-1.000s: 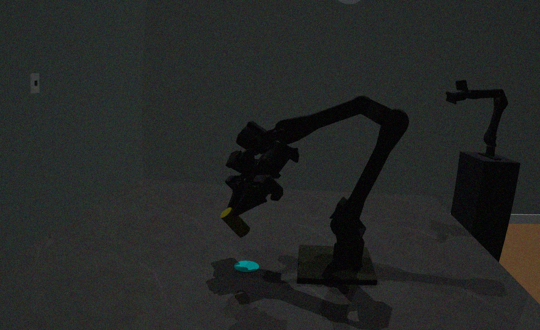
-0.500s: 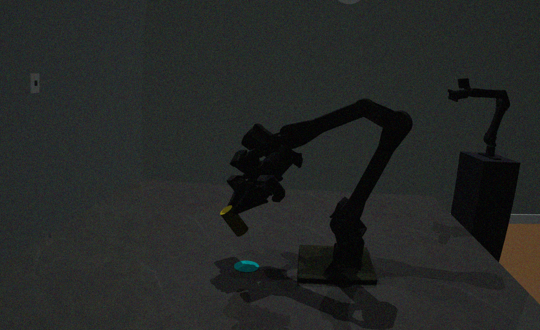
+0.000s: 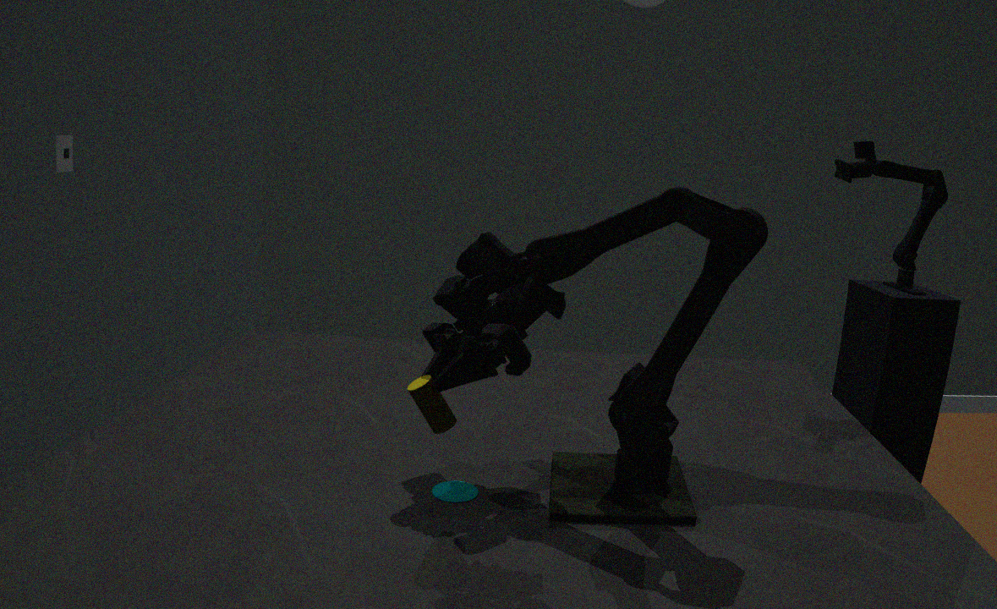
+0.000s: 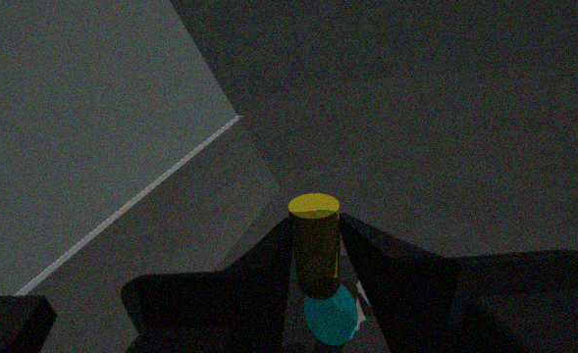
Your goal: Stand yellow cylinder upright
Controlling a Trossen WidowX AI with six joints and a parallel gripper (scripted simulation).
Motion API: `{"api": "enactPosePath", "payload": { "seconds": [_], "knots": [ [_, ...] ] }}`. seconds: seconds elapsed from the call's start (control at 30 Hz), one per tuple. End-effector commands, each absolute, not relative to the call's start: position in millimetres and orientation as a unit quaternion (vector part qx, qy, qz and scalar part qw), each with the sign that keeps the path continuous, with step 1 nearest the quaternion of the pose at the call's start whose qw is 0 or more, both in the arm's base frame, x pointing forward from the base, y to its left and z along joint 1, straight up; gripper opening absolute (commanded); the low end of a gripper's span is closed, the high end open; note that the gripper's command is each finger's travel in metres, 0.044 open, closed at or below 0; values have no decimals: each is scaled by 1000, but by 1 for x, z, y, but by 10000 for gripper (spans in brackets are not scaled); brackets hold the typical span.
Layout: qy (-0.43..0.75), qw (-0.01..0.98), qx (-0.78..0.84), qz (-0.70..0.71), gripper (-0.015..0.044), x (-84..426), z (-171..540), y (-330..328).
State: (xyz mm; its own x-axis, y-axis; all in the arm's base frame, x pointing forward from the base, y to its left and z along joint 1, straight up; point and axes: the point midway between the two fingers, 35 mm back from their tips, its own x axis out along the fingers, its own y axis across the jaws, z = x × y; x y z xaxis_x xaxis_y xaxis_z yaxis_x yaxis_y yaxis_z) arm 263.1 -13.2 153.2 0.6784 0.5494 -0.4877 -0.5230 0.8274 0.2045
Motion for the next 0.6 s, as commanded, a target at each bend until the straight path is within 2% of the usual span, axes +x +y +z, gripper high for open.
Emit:
{"api": "enactPosePath", "payload": {
  "seconds": [0.0,0.57],
  "knots": [
    [261,918,24,296,105,261,152,-13],
    [209,930,22,303,105,255,155,-16]
  ]
}}
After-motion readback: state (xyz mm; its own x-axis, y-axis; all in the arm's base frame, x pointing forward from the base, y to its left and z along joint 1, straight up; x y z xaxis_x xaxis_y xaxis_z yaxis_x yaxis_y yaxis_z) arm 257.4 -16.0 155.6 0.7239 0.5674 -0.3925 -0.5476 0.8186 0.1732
